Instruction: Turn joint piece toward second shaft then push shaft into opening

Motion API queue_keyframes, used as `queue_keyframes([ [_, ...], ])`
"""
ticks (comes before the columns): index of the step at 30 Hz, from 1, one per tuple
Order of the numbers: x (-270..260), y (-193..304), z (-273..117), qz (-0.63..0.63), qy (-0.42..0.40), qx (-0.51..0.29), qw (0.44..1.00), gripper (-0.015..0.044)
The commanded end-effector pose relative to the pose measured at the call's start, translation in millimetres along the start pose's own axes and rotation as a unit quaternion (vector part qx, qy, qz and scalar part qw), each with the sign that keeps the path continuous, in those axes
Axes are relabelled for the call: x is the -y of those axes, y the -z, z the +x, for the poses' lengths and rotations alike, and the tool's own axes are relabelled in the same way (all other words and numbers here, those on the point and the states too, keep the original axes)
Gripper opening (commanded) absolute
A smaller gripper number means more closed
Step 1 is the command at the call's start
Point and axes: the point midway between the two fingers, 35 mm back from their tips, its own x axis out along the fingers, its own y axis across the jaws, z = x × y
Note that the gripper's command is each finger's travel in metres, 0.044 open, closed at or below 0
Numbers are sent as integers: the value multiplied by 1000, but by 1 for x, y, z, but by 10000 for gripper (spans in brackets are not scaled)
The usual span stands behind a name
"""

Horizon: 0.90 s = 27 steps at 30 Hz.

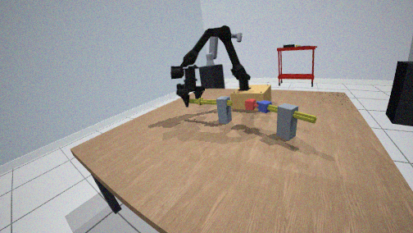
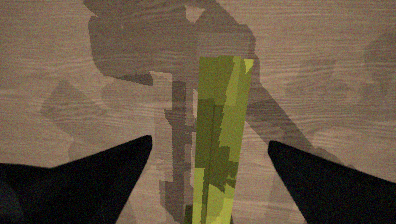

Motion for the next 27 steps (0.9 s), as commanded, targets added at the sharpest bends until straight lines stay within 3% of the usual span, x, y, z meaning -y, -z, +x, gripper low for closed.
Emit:
queue_keyframes([
  [1,1,2,7,2,1,-3,1000,440],
  [4,1,2,10,2,1,-3,1000,440],
  [17,1,2,10,2,1,-3,1000,102],
  [27,1,2,10,2,1,-3,1000,102],
])
